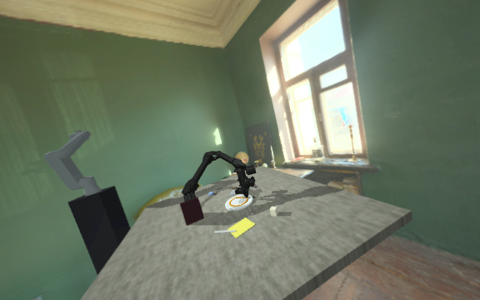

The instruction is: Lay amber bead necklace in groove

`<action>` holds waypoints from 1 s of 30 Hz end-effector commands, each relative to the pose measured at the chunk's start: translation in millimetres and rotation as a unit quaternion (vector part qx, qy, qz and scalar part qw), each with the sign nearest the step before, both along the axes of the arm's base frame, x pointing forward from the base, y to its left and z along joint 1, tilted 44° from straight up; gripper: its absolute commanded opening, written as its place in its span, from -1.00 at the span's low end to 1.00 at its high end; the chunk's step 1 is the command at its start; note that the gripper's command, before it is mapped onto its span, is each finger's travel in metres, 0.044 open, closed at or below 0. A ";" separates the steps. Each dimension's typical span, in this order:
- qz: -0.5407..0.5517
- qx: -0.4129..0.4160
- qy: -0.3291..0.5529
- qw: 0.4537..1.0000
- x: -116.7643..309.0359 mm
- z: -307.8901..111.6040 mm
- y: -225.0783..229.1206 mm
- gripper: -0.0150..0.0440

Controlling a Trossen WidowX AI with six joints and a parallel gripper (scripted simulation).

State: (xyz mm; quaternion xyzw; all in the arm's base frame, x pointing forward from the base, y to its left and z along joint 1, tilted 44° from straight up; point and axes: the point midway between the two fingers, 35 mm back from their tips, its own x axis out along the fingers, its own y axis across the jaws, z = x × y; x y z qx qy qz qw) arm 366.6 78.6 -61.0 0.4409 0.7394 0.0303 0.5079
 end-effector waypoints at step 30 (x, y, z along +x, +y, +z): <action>-0.002 0.002 0.003 1.000 -0.3 3.9 -3.9 1.00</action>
